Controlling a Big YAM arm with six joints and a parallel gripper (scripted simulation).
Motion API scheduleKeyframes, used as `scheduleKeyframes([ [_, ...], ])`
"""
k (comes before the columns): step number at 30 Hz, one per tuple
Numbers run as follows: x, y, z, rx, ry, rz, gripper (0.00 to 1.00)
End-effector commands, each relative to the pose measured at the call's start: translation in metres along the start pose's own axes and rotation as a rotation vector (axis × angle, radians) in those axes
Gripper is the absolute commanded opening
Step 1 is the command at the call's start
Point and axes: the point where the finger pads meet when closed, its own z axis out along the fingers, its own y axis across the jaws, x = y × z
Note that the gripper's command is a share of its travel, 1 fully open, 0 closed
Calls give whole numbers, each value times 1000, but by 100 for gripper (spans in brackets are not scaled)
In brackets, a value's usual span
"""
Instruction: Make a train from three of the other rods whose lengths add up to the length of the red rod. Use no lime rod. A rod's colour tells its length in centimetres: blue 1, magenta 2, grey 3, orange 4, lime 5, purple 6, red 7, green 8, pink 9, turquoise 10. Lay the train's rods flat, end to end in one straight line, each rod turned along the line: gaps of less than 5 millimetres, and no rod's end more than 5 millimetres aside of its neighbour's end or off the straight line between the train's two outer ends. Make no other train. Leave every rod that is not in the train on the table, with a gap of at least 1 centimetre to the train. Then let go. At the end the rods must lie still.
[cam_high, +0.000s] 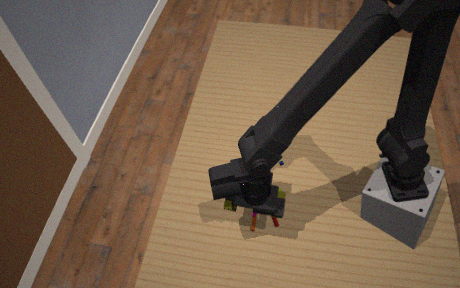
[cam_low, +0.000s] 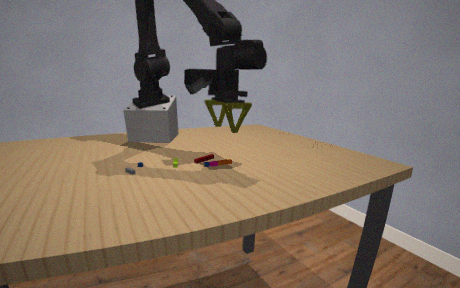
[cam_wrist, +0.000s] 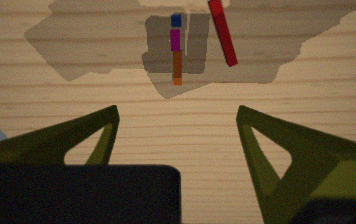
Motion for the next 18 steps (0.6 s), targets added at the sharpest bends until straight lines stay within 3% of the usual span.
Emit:
scheduleKeyframes([
  [1, 11, 18, -20, -45, 19, 4, 100],
  [4, 12, 21, -21, -47, 19, 3, 100],
  [8, 11, 22, -38, -57, 24, 9, 100],
  [18, 11, 22, -100, -62, 28, 10, 100],
])
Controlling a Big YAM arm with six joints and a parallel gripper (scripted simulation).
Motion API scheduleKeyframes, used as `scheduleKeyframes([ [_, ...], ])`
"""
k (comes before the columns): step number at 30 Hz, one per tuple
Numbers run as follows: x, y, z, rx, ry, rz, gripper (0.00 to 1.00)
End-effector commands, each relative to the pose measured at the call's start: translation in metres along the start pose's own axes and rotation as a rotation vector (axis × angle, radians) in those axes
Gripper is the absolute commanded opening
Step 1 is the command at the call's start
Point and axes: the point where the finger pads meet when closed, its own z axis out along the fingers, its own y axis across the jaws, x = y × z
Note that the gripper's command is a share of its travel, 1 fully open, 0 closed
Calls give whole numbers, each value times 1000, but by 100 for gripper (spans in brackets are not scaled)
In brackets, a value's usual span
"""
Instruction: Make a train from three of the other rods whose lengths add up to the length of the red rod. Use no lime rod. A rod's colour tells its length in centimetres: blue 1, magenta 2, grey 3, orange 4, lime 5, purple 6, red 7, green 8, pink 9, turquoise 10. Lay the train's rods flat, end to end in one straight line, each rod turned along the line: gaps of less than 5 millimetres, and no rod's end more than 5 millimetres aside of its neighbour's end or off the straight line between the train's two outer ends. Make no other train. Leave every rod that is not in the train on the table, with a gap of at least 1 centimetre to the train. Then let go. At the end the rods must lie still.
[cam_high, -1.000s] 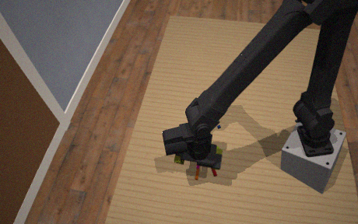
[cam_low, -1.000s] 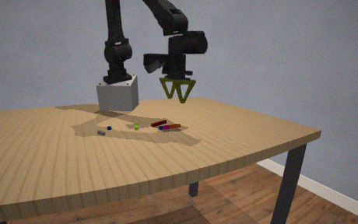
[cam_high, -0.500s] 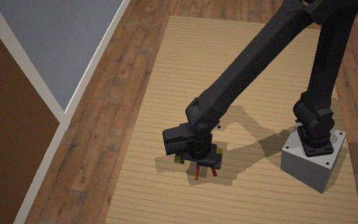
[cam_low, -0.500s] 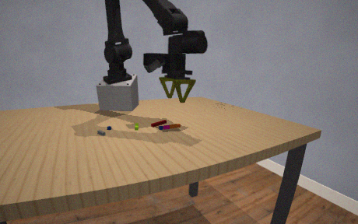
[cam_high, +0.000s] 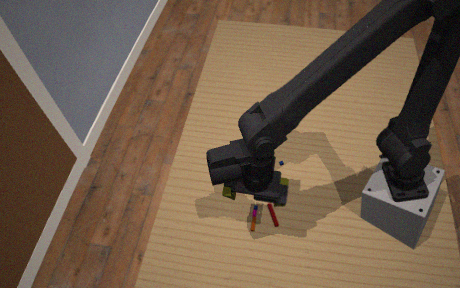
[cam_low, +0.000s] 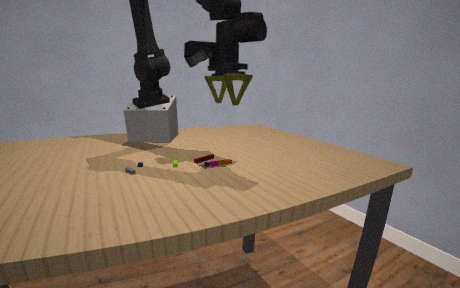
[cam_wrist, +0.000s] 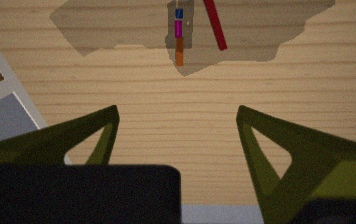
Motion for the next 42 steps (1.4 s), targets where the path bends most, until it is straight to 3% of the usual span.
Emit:
scheduleKeyframes([
  [1, 11, 21, -34, -47, 21, 12, 100],
  [2, 11, 21, -34, -47, 21, 12, 100],
  [3, 13, 18, -28, -18, 8, 5, 100],
  [5, 13, 18, -40, -24, 12, 7, 100],
  [6, 11, 20, -53, -48, 23, 13, 100],
  [9, 11, 20, -61, -49, 23, 13, 100],
  [11, 13, 18, -51, -20, 9, 6, 100],
  [15, 9, 9, -43, -2, 0, 3, 100],
  [42, 9, 10, -45, -8, 3, 3, 100],
])
